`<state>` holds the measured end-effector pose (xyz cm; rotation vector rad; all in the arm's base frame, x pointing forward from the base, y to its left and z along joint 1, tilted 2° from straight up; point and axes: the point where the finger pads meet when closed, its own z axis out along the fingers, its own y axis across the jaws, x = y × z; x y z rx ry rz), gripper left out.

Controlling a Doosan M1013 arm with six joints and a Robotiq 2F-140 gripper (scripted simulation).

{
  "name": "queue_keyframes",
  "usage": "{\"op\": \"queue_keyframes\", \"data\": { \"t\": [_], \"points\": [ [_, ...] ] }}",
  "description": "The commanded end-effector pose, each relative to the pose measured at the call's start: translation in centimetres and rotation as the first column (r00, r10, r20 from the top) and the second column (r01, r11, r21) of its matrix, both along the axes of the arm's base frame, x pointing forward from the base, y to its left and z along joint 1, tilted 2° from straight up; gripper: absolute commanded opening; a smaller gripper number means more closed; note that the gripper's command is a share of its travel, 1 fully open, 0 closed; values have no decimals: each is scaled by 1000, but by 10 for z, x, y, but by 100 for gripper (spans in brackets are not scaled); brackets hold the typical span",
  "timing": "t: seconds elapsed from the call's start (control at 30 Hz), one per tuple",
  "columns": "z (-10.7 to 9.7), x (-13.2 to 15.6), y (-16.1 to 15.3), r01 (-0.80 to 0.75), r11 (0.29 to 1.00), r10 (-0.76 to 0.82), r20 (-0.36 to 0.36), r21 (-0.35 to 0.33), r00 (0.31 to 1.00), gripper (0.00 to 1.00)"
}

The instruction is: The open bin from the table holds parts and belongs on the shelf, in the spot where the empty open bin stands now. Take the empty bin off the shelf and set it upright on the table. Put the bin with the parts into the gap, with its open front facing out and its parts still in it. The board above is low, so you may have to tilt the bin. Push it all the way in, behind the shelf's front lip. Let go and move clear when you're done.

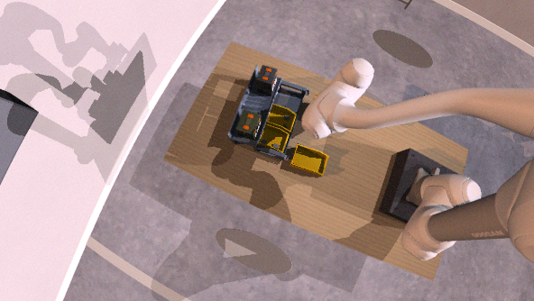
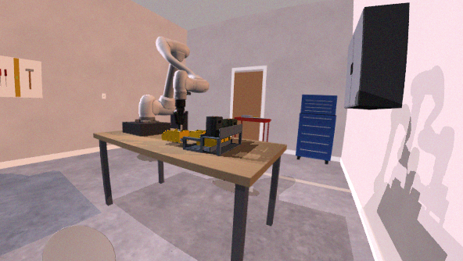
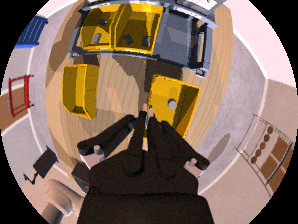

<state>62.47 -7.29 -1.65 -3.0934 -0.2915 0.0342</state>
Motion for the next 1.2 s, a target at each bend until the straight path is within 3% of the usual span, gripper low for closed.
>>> {"op": "queue_keyframes", "data": {
  "t": [0.0, 0.8, 1.17],
  "points": [
    [-6, -3, -5, -5, 1000, 5, -5, -4, 1000, 10],
    [-6, -2, -5, -5, 1000, 5, -5, -4, 1000, 10],
    [-9, 36, 2, -5, 1000, 5, -5, -4, 1000, 10]
  ]
}}
